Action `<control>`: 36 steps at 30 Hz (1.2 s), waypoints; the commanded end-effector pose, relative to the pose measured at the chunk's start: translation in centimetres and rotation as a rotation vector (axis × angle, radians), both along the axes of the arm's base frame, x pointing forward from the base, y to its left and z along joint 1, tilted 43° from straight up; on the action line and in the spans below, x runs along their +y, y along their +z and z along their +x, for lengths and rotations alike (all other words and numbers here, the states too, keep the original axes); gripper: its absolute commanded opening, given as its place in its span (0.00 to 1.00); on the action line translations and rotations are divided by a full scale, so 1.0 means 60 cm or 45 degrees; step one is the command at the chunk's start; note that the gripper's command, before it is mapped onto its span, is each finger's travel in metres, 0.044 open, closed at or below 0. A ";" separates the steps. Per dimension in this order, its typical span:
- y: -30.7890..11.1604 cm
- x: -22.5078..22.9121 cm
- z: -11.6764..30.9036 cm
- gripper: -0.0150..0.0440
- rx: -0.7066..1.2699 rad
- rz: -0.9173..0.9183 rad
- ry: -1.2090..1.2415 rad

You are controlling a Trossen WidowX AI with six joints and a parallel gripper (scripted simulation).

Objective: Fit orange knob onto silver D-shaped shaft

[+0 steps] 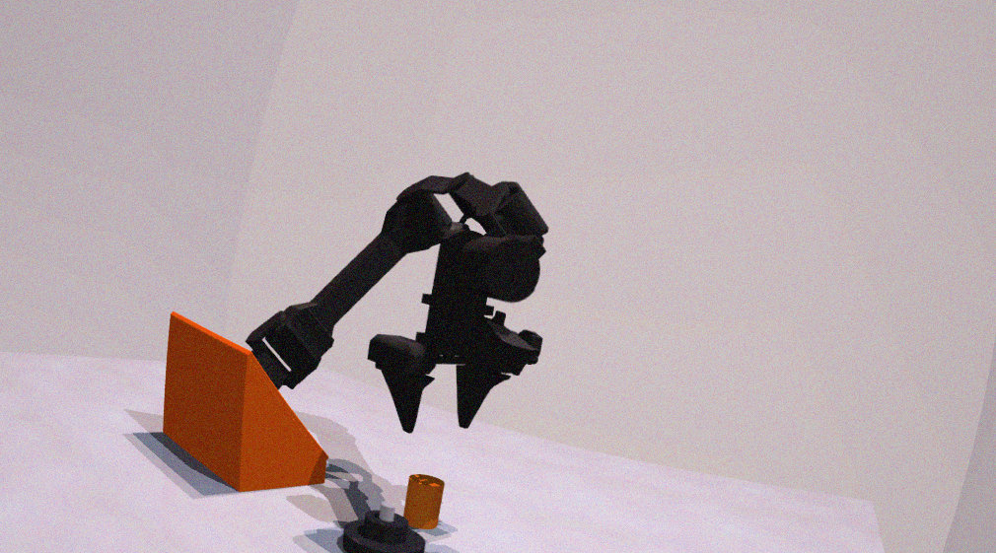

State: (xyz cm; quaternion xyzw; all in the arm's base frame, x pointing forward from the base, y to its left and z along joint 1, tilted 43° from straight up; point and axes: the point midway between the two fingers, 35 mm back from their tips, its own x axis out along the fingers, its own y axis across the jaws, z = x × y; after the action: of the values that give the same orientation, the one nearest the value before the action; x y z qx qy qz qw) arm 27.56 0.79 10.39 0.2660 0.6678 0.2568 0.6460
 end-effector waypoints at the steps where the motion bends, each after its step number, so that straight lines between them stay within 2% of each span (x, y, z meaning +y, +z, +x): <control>1: -0.001 -0.001 0.002 1.00 -0.502 0.007 0.533; 18: -0.001 -0.001 0.002 1.00 -0.502 0.007 0.533; 23: -0.040 0.036 0.000 1.00 -0.503 0.008 0.532; 36: -0.062 0.056 -0.002 1.00 -0.503 0.009 0.532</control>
State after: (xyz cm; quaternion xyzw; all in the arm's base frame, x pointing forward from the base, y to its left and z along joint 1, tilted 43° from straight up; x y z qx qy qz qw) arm 27.44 3.82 6.97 0.0659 0.5694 0.4342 0.6949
